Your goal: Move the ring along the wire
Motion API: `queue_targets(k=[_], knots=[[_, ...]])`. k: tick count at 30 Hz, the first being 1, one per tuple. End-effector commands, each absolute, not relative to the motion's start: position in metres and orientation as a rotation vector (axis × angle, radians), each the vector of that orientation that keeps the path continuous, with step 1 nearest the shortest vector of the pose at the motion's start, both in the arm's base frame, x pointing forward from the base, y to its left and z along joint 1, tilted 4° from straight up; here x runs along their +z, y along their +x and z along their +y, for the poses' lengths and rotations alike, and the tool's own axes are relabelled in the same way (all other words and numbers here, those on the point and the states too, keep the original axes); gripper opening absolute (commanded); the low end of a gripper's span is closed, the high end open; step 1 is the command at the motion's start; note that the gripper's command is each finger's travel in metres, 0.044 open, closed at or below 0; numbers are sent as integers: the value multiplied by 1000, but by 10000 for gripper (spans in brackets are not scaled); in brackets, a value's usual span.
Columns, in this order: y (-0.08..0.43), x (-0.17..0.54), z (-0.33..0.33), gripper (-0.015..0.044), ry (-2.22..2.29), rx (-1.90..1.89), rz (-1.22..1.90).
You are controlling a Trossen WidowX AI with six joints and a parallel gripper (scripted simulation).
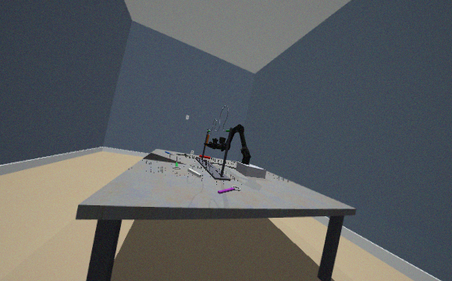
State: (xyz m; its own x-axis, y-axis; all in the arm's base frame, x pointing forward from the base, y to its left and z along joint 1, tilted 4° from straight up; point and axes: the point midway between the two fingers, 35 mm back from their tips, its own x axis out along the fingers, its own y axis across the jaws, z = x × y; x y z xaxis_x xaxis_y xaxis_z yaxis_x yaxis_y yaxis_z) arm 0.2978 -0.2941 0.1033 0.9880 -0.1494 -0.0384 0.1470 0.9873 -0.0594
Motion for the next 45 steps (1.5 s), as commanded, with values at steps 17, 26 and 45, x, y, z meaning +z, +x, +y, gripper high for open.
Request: queue_targets(k=[17,26,45], knots=[[312,101,-296,160,-44,-152,44],[312,101,-296,160,-44,-152,44],[312,101,-295,-150,-52,-148,43]])
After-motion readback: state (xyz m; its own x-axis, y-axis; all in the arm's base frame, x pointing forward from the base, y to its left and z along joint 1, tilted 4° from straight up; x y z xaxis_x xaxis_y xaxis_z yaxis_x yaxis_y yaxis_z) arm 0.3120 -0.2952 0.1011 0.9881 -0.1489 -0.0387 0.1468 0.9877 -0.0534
